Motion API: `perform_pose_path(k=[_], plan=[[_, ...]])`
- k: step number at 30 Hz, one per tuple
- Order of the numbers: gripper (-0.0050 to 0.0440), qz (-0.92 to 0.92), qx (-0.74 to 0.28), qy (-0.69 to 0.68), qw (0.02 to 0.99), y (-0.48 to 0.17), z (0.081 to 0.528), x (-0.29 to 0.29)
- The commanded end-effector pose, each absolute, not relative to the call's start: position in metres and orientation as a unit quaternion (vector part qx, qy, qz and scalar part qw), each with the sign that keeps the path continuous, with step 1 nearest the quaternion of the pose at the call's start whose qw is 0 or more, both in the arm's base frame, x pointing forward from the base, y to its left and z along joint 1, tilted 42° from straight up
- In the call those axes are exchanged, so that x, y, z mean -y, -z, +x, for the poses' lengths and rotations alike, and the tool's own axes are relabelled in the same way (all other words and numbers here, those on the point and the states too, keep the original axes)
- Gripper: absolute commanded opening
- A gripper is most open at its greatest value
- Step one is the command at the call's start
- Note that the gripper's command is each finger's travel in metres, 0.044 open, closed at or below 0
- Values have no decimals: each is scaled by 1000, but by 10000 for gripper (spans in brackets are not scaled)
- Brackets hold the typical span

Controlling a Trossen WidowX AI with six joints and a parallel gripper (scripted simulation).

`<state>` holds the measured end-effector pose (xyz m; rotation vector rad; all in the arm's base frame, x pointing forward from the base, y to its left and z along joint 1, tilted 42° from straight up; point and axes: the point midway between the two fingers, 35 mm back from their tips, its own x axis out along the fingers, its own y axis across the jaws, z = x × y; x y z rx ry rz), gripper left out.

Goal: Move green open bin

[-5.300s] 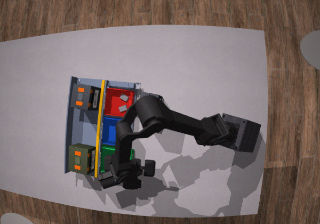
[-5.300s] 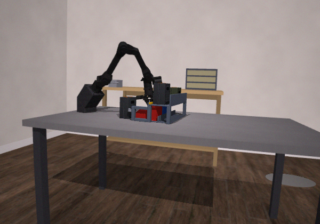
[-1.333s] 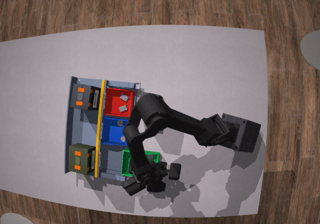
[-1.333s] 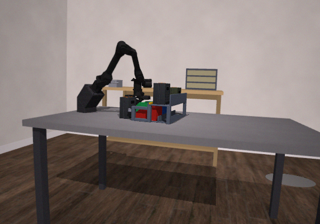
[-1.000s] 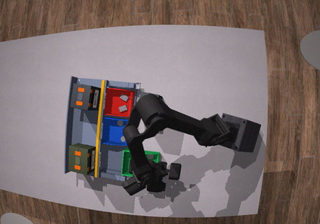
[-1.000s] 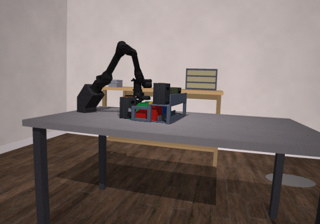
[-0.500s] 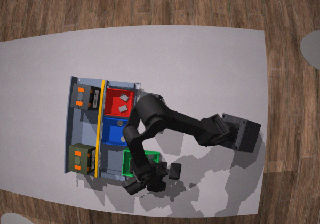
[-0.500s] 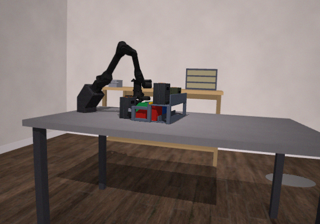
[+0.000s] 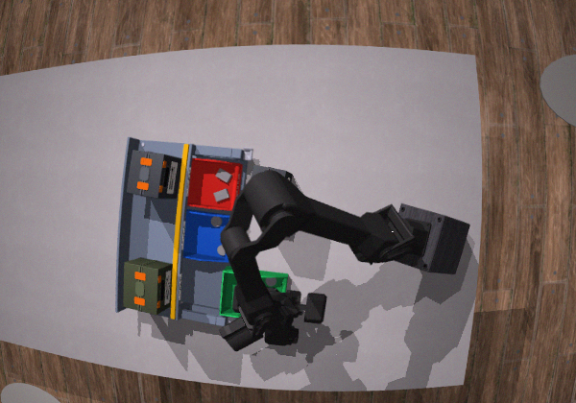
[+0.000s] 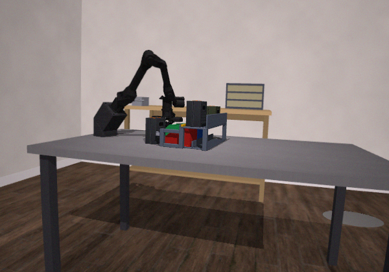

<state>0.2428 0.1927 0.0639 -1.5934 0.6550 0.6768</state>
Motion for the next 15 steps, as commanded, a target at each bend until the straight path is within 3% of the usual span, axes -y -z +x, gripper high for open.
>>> perform_pose_path(k=[1, 15], plan=[[0, -686, -281, -293, 604, -66, 244, -193], [0, -686, -281, -293, 604, -66, 244, -193]])
